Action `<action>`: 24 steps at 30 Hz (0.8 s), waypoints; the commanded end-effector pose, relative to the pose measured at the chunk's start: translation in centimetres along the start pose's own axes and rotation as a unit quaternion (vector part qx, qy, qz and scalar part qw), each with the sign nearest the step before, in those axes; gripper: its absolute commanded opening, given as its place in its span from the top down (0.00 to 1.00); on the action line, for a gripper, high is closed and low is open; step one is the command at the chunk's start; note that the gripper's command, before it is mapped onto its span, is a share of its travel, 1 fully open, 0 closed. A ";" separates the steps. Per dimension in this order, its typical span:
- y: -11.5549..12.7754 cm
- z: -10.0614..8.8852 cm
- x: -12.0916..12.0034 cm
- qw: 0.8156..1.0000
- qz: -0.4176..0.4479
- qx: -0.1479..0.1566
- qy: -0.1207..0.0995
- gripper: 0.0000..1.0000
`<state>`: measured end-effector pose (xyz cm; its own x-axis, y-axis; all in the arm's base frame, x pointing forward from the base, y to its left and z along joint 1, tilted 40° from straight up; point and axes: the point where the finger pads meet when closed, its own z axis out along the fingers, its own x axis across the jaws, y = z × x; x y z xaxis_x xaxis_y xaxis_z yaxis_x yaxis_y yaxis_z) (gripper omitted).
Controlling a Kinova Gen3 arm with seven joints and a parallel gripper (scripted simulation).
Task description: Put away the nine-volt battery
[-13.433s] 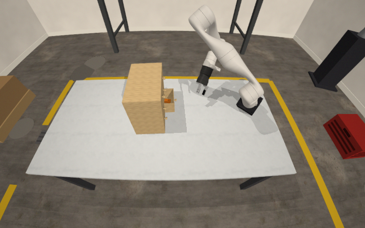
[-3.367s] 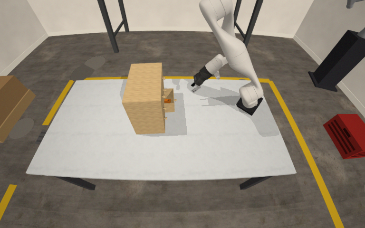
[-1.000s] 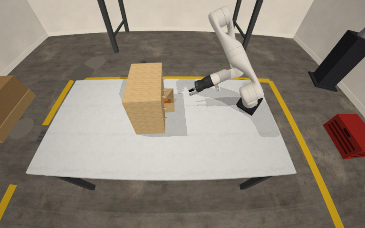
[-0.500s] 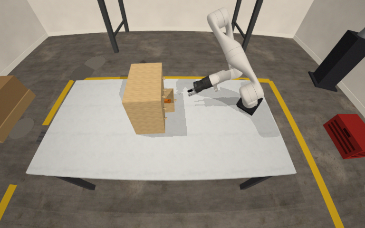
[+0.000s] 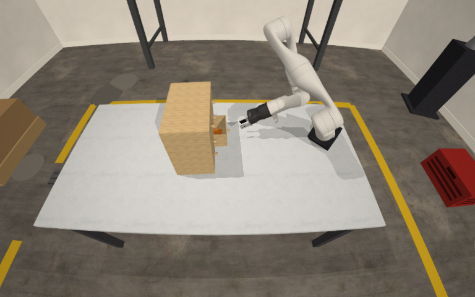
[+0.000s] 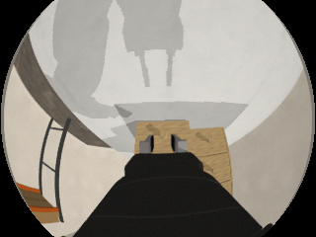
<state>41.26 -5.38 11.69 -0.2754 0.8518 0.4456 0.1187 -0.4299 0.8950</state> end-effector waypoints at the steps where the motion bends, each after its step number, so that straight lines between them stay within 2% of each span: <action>1: -0.4 0.7 0.3 1.000 0.001 0.001 0.004 0.33; 14: -1.4 4.0 0.3 1.000 0.001 0.001 0.004 0.33; 24: -1.7 4.9 0.3 1.000 0.001 0.001 0.004 0.33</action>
<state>45.49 -3.12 10.37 -0.2794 0.8494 0.4477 0.1213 -0.4314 0.8940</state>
